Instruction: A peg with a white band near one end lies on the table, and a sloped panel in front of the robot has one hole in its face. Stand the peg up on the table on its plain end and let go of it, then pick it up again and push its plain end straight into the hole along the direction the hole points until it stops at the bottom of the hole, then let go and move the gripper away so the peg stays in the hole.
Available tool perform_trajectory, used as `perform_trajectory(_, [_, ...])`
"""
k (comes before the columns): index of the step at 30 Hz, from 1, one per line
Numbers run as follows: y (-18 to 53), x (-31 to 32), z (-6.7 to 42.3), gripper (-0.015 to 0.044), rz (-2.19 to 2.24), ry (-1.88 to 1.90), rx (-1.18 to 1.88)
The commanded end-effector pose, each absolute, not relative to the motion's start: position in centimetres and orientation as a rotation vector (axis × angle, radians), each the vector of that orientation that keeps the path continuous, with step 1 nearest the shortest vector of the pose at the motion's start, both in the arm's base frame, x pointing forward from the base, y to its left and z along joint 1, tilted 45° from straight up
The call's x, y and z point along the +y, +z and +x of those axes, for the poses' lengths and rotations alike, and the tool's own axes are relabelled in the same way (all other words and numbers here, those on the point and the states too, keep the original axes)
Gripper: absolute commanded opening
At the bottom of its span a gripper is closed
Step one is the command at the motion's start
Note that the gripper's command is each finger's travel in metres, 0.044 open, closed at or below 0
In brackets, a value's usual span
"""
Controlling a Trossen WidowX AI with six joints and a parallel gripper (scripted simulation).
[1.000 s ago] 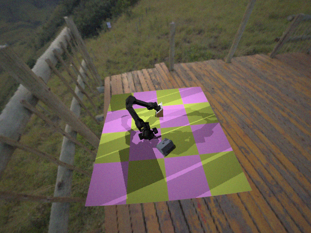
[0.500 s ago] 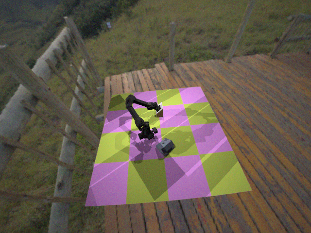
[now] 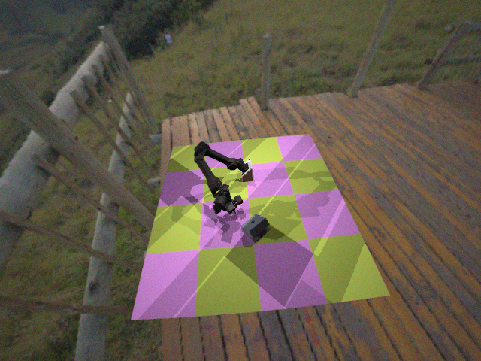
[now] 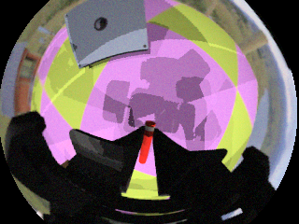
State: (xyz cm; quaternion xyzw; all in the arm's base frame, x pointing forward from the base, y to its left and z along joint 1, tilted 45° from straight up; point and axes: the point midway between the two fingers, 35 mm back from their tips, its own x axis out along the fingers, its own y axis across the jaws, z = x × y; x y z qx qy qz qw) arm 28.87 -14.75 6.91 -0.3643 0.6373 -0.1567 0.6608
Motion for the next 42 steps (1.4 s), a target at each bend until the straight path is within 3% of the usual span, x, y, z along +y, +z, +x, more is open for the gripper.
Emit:
perform_trajectory(1, [7.0, -14.5, 28.5, 0.0049, -0.828, -0.329, 1.407])
perform_trajectory(42, [8.7, -13.6, 26.6, 0.0049, -0.843, -0.168, 1.076])
